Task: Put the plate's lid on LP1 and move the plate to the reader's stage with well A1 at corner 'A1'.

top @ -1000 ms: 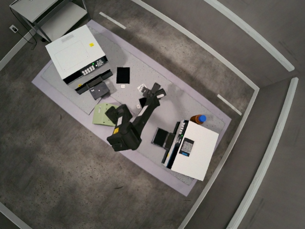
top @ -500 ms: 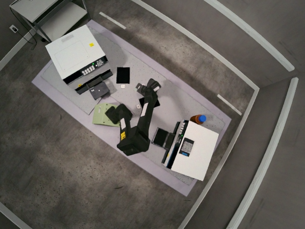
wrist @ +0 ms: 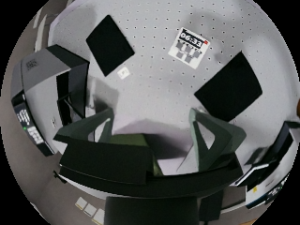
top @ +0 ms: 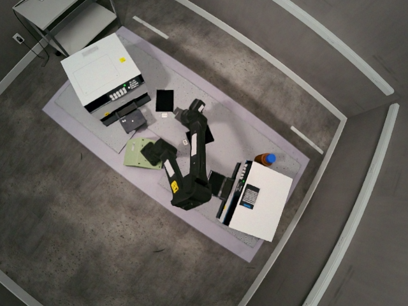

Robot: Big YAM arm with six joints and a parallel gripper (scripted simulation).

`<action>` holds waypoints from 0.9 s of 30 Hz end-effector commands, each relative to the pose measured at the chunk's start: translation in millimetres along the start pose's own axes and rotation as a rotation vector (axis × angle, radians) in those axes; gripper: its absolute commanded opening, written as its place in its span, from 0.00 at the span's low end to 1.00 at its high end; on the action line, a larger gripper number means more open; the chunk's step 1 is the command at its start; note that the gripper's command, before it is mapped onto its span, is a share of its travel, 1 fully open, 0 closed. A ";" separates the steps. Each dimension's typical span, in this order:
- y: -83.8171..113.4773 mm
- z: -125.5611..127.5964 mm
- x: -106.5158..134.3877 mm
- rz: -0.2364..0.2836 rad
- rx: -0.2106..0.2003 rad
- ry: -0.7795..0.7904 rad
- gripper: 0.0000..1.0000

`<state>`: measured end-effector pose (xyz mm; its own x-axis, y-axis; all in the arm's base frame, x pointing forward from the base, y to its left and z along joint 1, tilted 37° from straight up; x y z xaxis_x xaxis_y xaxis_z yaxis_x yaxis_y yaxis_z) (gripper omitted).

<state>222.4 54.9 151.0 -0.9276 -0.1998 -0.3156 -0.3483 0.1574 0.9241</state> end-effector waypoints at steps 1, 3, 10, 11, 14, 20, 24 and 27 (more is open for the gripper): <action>12.2 3.0 -17.3 0.009 0.026 -0.099 1.00; 17.5 12.4 -16.1 0.034 0.049 -0.105 1.00; 30.8 37.4 3.2 0.066 0.129 -0.109 1.00; 32.8 42.4 4.7 0.074 0.164 -0.109 1.00; 39.4 53.5 11.4 0.080 0.228 -0.109 1.00; 52.4 63.6 21.3 0.036 0.307 -0.107 1.00; 66.8 73.5 31.9 0.005 0.351 -0.099 1.00; 76.5 78.7 38.6 -0.016 0.392 -0.098 1.00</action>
<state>151.5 120.4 177.1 -0.9297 -0.2083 -0.3037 -0.3680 0.4945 0.7874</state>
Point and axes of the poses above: the point where the finger pads meet when closed, its own y axis back along the fingers, its own z axis across the jaws, x = y × z, the point moved 8 cm from there along y, back along the fingers, and after that the axes turned 6 degrees about -y, right-handed, at the moved point
